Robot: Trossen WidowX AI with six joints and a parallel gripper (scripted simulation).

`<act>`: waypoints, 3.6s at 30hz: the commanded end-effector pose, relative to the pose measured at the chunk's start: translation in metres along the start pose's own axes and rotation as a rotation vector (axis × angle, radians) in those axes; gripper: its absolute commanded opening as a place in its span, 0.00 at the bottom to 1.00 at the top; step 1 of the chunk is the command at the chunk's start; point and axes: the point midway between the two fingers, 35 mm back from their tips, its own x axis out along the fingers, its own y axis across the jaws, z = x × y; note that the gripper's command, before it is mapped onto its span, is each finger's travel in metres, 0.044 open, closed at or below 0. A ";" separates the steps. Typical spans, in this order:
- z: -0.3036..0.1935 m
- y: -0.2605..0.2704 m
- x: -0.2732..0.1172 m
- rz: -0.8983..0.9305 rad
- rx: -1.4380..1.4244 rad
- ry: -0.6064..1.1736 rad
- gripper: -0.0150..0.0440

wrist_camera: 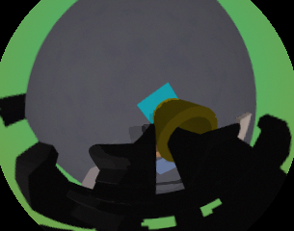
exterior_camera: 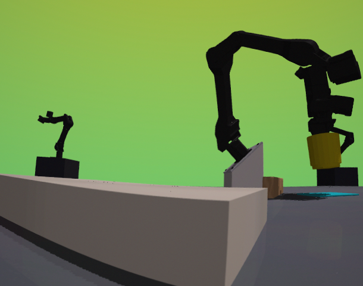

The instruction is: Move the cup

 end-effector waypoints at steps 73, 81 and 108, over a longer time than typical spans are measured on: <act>0.000 0.001 0.005 0.000 -0.005 0.007 0.50; -0.003 0.002 0.000 -0.003 -0.011 0.013 0.55; -0.005 0.002 -0.064 0.002 -0.007 0.006 1.00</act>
